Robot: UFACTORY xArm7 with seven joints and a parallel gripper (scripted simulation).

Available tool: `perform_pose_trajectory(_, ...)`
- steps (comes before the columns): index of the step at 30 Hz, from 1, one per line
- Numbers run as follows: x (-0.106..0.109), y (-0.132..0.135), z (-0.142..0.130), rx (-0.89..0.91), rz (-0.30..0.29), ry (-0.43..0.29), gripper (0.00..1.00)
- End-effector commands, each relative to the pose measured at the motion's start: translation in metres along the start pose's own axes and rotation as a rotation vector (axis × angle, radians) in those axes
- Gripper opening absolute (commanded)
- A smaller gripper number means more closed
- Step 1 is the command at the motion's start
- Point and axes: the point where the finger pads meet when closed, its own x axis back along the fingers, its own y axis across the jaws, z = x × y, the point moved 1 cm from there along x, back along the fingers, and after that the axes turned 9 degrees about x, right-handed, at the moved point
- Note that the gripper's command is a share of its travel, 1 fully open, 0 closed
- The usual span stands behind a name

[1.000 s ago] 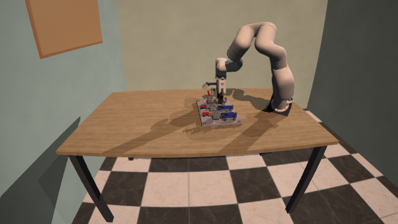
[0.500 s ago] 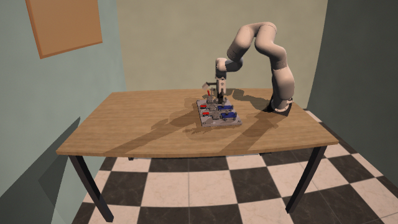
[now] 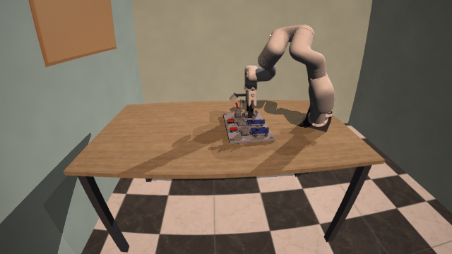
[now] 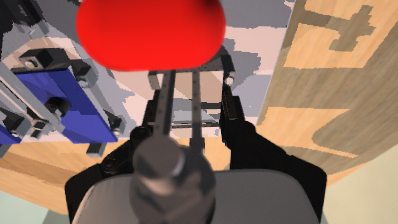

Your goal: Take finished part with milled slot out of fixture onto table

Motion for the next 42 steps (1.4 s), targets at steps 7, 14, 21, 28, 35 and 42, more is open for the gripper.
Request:
perform_pose_trajectory(7, 0.007, 0.001, 0.001, 0.0, -0.004, 0.003, 0.0)
perform_pose_trajectory(14, 0.012, 0.001, 0.001, 0.0, -0.004, 0.003, 0.0)
perform_pose_trajectory(21, 0.019, 0.001, 0.001, 0.0, -0.004, 0.003, 0.0)
perform_pose_trajectory(28, 0.026, 0.001, 0.001, 0.0, -0.004, 0.003, 0.0)
perform_pose_trajectory(35, 0.031, 0.001, 0.001, 0.0, -0.004, 0.003, 0.0)
perform_pose_trajectory(42, 0.035, 0.001, 0.001, 0.0, -0.004, 0.003, 0.0)
